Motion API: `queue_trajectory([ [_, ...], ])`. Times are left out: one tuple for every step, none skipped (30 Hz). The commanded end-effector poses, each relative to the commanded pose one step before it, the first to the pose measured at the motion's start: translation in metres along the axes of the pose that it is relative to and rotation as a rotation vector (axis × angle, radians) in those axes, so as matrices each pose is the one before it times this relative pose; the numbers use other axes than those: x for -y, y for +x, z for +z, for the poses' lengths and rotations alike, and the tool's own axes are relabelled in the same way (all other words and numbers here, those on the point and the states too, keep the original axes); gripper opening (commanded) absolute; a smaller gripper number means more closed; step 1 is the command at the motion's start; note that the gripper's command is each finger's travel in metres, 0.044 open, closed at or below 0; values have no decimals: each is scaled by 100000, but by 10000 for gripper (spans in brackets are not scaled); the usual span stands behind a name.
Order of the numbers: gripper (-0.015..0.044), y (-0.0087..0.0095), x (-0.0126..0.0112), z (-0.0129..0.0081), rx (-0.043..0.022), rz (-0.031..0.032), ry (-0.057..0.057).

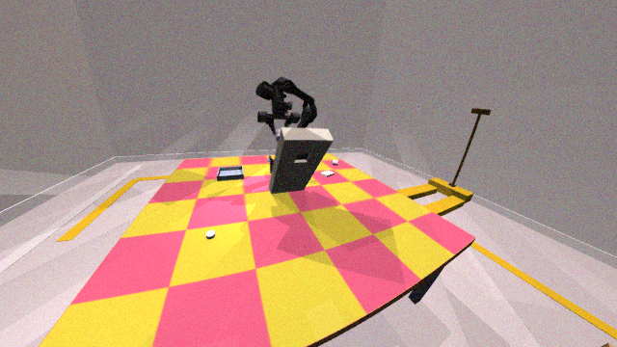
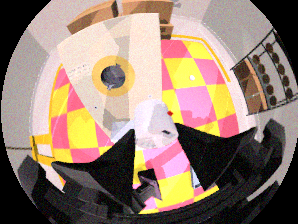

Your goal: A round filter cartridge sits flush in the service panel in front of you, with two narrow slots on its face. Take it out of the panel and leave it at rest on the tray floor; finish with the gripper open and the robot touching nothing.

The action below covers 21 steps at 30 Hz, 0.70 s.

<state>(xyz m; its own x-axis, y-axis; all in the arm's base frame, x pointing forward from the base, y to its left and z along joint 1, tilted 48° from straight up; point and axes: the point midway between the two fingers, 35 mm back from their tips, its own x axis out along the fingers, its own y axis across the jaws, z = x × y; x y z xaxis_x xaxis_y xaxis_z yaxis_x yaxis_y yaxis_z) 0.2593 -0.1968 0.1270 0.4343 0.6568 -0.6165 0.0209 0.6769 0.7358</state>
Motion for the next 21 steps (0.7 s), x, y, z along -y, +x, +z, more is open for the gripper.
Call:
queue_trajectory([
  [0,-65,1660,311,-347,-248,-2996],
  [0,94,455,3,-314,234,-578],
  [0,97,456,-6,-311,240,-580],
  [0,100,457,-15,-308,246,-581],
  [0,103,458,-24,-305,253,-583],
  [0,106,458,-32,-301,259,-584],
  [0,110,458,-41,-298,265,-586],
  [0,94,381,-41,-245,225,-488],
  [0,57,229,-28,-146,137,-293],
  [0,103,-937,-144,-173,228,2773],
  [0,-40,315,-191,-379,-900,1605],
  [0,-64,529,-313,-601,-1518,2690],
  [0,-72,661,-373,-688,-1901,3344],
  [0,-63,673,-356,-628,-1933,3377],
  [0,-53,684,-338,-566,-1960,3406],
  [0,-43,694,-320,-504,-1985,3435],
  [0,-34,703,-302,-441,-2007,3464],
  [0,-24,711,-283,-378,-2027,3493],
  [0,-14,719,-264,-315,-2044,3522],
  [0,-4,725,-244,-251,-2057,3546],
  [0,5,732,-224,-187,-2072,3580],
])
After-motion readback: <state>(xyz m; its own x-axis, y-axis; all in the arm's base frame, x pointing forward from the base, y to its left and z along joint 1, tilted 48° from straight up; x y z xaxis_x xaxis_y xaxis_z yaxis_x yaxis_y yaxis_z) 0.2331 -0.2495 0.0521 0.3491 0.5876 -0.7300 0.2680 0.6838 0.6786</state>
